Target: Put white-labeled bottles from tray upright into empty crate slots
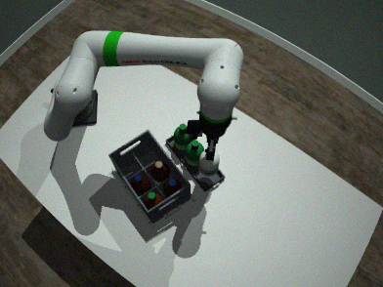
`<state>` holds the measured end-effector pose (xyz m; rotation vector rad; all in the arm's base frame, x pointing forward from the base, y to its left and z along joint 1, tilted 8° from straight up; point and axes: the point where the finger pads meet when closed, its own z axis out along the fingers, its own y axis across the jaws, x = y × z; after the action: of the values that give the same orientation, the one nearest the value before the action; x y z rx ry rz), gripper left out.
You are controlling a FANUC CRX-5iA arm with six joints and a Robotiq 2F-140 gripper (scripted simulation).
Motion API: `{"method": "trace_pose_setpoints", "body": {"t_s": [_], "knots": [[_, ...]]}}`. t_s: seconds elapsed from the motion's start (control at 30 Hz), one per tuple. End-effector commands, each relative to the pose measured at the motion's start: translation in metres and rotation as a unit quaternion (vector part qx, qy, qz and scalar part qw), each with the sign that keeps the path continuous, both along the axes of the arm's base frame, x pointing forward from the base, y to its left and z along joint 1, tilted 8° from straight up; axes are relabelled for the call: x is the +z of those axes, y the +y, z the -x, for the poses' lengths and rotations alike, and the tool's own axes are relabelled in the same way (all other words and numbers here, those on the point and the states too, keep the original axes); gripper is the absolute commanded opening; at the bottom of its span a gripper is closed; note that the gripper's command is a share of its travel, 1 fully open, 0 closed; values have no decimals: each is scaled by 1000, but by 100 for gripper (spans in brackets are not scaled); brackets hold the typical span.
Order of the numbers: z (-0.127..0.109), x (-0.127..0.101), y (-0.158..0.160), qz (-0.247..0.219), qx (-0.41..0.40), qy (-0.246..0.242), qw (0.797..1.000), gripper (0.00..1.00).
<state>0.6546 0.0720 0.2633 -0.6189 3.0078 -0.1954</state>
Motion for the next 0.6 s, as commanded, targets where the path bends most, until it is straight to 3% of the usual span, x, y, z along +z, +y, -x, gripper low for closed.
{"method": "trace_pose_setpoints", "body": {"t_s": [0.0, 0.57], "knots": [[0, 3, 0, 0, 0, -1, 1000, 10], [2, 23, 3, 0, 0, -1, 1000, 10]]}}
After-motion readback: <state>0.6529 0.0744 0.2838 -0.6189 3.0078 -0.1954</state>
